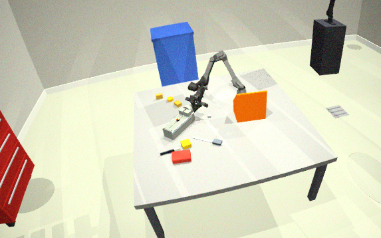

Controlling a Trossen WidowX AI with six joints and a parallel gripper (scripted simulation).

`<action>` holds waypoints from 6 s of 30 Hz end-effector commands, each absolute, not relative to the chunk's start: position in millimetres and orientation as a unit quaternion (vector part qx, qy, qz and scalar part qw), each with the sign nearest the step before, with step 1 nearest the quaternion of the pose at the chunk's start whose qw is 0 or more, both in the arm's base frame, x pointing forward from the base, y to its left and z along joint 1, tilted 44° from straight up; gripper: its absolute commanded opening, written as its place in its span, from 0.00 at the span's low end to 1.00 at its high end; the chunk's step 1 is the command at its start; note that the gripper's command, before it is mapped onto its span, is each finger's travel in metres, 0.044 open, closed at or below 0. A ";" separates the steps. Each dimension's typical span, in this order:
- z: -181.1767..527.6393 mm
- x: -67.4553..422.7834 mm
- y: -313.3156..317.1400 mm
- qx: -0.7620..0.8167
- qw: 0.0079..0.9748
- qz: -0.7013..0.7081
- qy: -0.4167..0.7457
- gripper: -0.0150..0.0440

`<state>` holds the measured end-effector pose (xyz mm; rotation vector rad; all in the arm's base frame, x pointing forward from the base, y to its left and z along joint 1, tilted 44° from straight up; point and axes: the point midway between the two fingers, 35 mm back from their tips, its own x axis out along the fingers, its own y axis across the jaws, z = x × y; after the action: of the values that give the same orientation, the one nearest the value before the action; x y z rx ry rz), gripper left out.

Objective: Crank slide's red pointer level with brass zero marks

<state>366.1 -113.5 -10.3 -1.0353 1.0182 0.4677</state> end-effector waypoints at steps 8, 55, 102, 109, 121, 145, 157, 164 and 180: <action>-13.4 357.1 -105.3 -0.464 0.722 0.219 0.465 0.25; 7.0 348.4 -74.5 -0.463 0.722 0.219 0.465 0.25; 27.1 359.0 -69.4 -0.463 0.722 0.219 0.465 0.25; 27.7 359.5 -69.5 -0.463 0.722 0.219 0.465 0.25; 28.5 360.2 -69.5 -0.463 0.722 0.219 0.464 0.25; 29.4 361.0 -69.7 -0.463 0.722 0.219 0.464 0.25; 29.8 361.4 -69.8 -0.463 0.722 0.219 0.464 0.25; 30.0 361.6 -69.8 -0.463 0.722 0.219 0.464 0.25; 30.6 362.2 -69.9 -0.463 0.722 0.219 0.464 0.25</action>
<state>357.4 -71.1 22.7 -1.0207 1.0489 0.4954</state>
